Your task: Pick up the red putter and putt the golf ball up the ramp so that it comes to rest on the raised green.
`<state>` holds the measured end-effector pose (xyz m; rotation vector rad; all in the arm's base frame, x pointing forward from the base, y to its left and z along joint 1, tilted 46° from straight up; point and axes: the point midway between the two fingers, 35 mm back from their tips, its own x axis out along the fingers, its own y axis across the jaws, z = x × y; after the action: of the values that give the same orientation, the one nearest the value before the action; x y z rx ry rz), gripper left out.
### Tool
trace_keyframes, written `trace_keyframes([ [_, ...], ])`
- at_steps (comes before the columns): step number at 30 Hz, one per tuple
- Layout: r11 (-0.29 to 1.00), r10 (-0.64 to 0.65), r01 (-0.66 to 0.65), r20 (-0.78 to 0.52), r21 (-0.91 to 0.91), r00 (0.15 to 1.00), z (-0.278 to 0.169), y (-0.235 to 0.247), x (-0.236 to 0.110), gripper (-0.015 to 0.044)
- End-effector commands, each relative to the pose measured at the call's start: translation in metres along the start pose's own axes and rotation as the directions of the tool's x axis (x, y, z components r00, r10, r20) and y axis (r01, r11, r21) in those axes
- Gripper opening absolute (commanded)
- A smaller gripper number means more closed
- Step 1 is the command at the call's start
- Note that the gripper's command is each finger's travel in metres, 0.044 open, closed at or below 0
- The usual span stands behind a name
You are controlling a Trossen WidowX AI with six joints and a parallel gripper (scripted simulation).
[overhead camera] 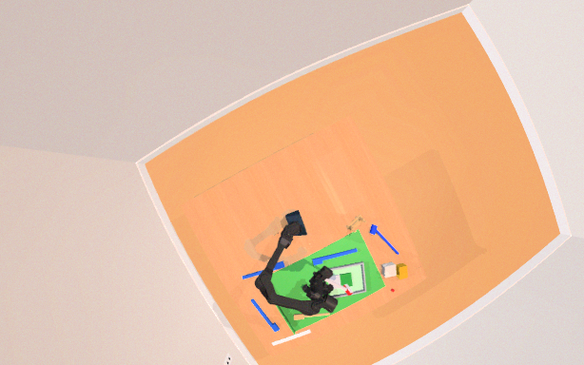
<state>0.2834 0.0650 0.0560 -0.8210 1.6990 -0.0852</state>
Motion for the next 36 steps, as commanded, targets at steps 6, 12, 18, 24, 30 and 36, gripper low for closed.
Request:
trace_keyframes([
  [6,0.921,-0.022,0.028,-0.02,0.388,1.0,-0.041,-0.056,-0.023,0.0],
  [12,0.789,-0.033,0.053,-0.044,0.612,0.998,-0.075,-0.087,-0.035,0.0],
  [18,0.688,-0.039,0.07,-0.06,0.722,0.997,-0.097,-0.103,-0.041,0.0],
  [24,0.687,-0.037,0.08,-0.075,0.722,0.997,-0.096,-0.104,-0.038,0.0],
  [30,0.684,-0.019,0.128,-0.157,0.718,0.987,-0.094,-0.109,-0.019,0.0],
  [36,0.684,-0.002,0.166,-0.226,0.71,0.974,-0.094,-0.113,-0.002,0.0],
])
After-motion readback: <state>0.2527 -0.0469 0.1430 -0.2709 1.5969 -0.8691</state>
